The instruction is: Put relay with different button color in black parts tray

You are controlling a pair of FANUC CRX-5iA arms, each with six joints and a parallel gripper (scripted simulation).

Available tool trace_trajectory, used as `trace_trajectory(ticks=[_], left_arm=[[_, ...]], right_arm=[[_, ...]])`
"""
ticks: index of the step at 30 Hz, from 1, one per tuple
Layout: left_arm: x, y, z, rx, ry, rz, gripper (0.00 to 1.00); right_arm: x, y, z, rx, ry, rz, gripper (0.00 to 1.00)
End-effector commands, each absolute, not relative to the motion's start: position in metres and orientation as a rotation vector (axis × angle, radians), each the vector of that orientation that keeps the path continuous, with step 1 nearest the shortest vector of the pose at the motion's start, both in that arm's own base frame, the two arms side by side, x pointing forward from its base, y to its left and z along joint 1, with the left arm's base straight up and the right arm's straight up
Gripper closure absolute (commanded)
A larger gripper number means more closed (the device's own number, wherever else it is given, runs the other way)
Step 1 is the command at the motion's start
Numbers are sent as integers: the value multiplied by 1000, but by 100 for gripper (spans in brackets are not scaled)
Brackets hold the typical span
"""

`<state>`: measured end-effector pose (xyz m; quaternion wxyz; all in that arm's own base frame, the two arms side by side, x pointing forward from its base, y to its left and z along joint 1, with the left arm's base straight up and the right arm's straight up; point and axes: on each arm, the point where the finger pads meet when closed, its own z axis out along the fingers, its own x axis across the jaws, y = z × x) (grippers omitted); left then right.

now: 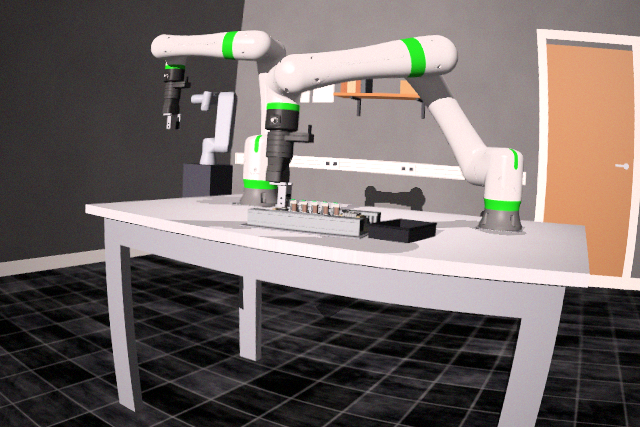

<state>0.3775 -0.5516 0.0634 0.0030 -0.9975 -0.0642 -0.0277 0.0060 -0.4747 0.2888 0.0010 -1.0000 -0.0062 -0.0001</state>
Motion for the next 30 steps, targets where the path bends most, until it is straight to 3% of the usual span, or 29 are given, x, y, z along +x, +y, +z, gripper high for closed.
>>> trace_trajectory(ticks=[1, 30], left_arm=[[378, -552, 65, -3131, -202, -82, 100], [379, -552, 65, -3134, -202, -18, 100]], right_arm=[[6, -475, 290, -3142, -19, 0, 0], [6, -475, 290, -3142, -19, 0, 0]])
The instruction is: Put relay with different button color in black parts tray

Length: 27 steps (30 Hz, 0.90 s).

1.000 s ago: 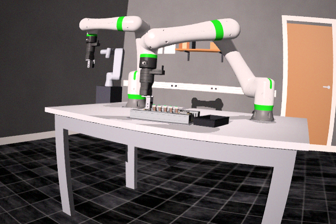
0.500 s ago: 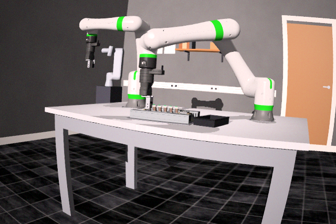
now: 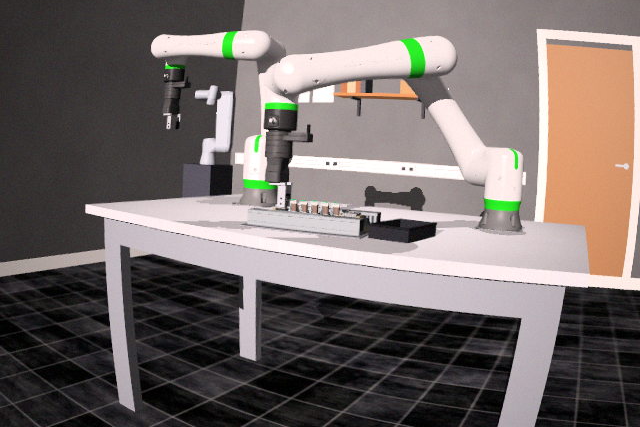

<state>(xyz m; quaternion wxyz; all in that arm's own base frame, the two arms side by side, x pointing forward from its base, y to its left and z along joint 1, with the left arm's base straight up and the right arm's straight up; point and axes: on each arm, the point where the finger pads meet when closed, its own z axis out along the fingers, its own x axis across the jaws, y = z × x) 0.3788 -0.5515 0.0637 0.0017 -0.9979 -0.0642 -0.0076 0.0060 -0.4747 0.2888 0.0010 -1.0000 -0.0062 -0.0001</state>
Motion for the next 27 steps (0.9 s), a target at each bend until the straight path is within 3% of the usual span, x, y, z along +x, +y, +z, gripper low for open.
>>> trace_trajectory(ticks=[1, 27], left_arm=[[379, -552, 65, -3134, -202, -13, 100], [380, -552, 65, -3137, -202, 42, 100]], right_arm=[[6, -475, 290, -3142, -19, 0, 0], [6, -475, 290, -3142, -19, 0, 0]])
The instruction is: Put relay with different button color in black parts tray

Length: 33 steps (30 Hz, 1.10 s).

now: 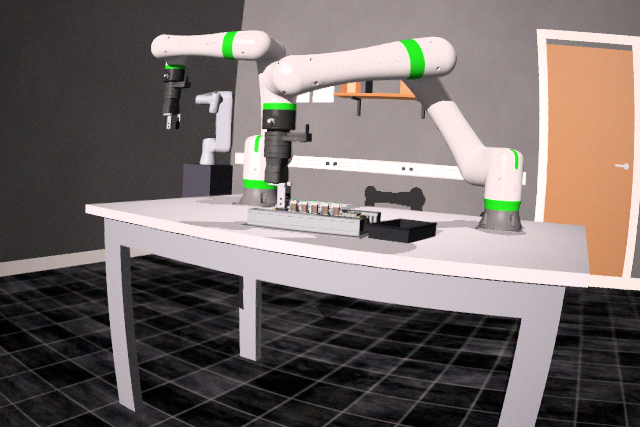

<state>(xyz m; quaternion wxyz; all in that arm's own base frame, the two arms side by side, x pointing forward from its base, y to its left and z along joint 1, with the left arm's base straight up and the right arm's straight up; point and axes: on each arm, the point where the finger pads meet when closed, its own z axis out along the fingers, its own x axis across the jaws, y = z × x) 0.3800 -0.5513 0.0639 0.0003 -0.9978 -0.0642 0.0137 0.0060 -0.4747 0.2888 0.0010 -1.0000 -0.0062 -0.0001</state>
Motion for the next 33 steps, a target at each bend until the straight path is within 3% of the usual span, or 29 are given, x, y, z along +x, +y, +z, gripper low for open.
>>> trace_trajectory(ticks=[1, 33], left_arm=[[380, -552, 65, -3137, -202, 42, 100], [381, -552, 66, -3135, -202, 0, 100]], right_arm=[[6, -475, 290, -3142, -19, 0, 0], [6, -475, 290, -3142, -19, 0, 0]])
